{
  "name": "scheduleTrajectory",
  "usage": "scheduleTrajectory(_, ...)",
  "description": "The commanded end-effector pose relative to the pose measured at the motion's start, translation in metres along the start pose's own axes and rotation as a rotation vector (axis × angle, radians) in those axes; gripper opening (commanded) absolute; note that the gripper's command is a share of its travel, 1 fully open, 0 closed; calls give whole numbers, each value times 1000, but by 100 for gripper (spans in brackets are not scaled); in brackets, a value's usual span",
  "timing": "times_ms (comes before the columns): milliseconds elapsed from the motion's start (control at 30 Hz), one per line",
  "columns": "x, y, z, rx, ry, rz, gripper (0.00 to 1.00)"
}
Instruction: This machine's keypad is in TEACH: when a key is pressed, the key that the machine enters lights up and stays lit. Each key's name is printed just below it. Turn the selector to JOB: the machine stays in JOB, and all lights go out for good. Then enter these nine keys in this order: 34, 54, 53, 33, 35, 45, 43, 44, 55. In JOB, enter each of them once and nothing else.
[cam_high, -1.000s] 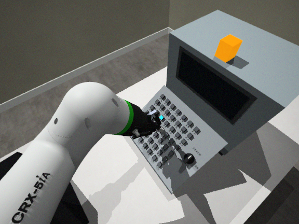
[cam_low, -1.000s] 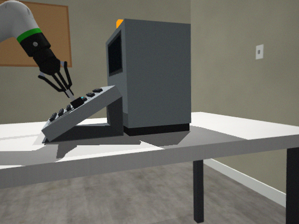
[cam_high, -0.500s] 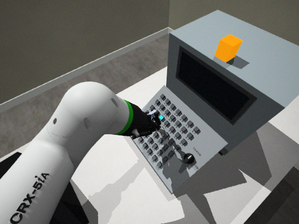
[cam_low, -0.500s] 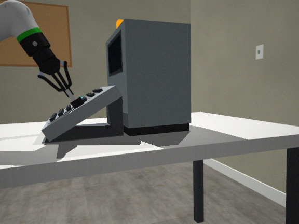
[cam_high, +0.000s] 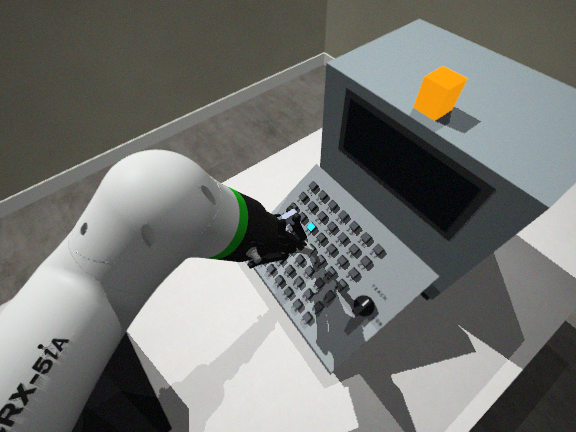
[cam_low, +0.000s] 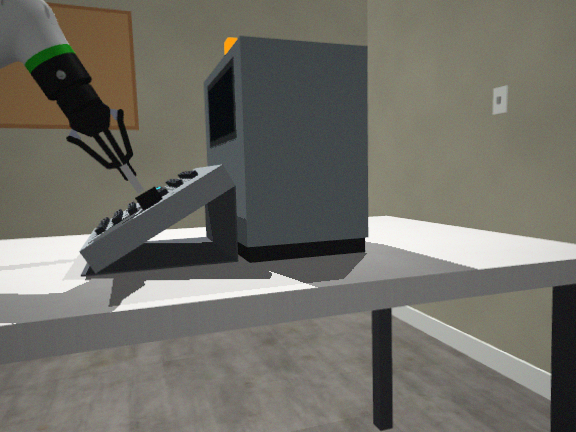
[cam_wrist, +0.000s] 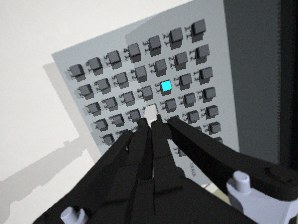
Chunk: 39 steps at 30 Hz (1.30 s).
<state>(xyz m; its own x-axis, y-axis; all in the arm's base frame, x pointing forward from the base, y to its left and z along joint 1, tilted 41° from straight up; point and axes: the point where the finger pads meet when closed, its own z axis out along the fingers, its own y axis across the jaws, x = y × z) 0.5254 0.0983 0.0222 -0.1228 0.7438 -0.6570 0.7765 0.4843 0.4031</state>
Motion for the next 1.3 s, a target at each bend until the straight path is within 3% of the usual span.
scheduleTrajectory(0, 1, 1, -5, -2, 1, 0, 0)
scheduleTrajectory(600, -1, 1, -16, -2, 1, 11, 0)
scheduleTrajectory(1267, -76, 3, -25, -1, 2, 749, 0)
